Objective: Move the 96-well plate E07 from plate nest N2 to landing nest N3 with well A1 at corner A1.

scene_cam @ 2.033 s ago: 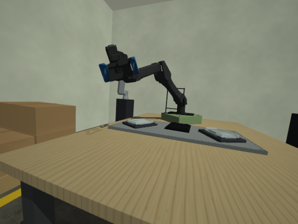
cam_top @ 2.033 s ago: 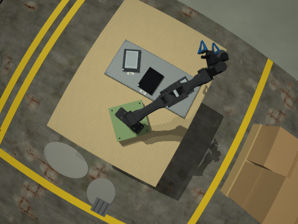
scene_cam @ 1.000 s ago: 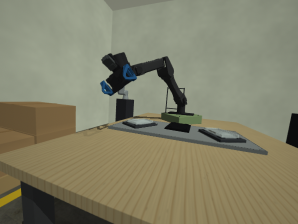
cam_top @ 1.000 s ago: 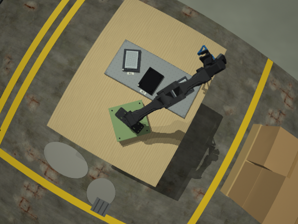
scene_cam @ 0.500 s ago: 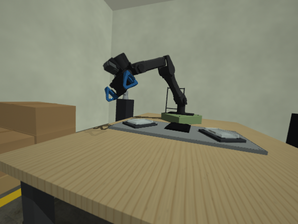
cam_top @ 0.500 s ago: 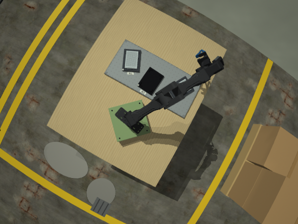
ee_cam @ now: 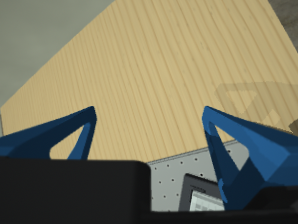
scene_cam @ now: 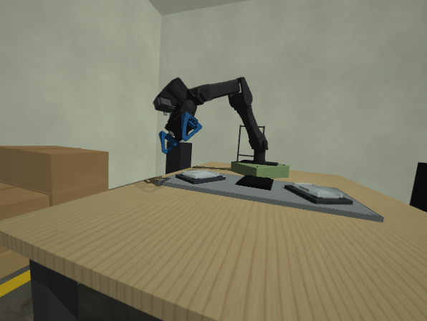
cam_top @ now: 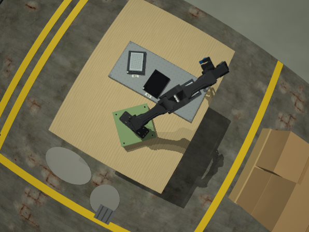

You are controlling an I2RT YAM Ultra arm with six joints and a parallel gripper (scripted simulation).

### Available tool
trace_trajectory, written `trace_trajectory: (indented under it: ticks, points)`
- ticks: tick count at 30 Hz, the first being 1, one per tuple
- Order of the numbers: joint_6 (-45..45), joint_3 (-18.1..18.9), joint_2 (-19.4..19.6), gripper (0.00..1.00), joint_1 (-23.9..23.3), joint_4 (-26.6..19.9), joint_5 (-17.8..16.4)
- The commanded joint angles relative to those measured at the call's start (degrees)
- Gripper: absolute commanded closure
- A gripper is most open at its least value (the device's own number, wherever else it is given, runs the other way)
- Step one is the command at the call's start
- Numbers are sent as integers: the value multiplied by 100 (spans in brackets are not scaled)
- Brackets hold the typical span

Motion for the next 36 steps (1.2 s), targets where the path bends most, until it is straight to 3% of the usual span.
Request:
trace_trajectory:
  ticks: [1, 4, 7, 10, 12, 14, 15, 18, 20, 21, 24, 26, 29, 32, 34, 36]
  points:
    - [-80, -77, -111, 0, -11, -314, 180]
    - [-154, 134, -91, 0, 38, -963, 557]
    - [-187, -186, -241, 0, 2, -806, 538]
    - [-256, 65, -191, 0, 56, -1467, 915]
    - [-256, 65, -191, 0, 56, -1467, 915]
    - [-295, -293, -369, 0, 14, -1300, 896]
    - [-295, -291, -369, 0, 14, -1301, 896]
    - [-358, -16, -295, 0, 73, -1960, 1269]
    - [-402, -399, -498, 0, 27, -1794, 1254]
    - [-402, -402, -499, 0, 27, -1792, 1254]
    - [-460, -113, -405, 0, 88, -2442, 1621]
    - [-507, -493, -619, 0, 41, -2292, 1613]
    - [-509, -511, -629, 0, 39, -2284, 1612]
    - [-563, -221, -520, 0, 104, -2919, 1973]
    - [-611, -576, -732, 0, 58, -2794, 1971]
    - [-617, -624, -760, 0, 52, -2775, 1970]
